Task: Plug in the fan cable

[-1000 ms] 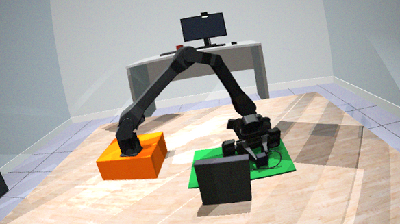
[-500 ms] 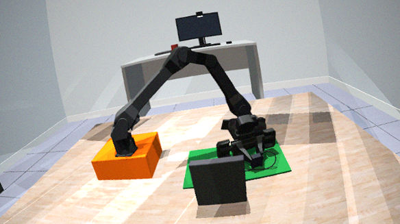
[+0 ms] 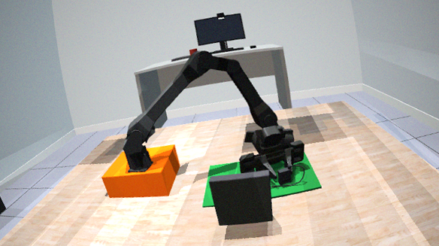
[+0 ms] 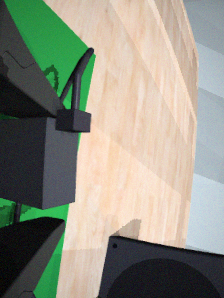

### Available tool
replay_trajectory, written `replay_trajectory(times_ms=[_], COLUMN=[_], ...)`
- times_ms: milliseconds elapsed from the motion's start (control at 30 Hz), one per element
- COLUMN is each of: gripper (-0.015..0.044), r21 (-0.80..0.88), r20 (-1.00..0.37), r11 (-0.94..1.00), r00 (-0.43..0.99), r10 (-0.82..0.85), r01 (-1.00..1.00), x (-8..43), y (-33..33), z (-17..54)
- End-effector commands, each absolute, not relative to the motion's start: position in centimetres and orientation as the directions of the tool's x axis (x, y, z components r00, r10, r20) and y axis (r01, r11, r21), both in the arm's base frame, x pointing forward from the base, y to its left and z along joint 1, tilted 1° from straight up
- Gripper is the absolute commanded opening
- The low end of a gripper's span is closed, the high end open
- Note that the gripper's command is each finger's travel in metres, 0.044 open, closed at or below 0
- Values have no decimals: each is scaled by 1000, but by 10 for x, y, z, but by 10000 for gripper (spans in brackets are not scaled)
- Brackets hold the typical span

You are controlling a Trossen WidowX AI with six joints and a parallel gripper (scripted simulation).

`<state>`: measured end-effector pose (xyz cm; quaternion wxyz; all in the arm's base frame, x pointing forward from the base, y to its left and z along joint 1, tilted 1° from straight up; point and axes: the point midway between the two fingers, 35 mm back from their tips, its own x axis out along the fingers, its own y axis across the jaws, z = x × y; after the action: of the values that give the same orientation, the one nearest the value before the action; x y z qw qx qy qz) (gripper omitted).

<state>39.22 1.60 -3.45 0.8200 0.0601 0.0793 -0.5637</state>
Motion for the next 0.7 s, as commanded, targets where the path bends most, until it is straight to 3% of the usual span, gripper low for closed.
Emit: replay_trajectory(times_ms=[0, 667], gripper=[205, 205], r21=[9, 5], r20=[-198, -213], r11=[357, 369], r00=[352, 361], r10=[-915, -908], r01=[934, 929], x=[392, 388], y=[16, 34], z=[-35, -27])
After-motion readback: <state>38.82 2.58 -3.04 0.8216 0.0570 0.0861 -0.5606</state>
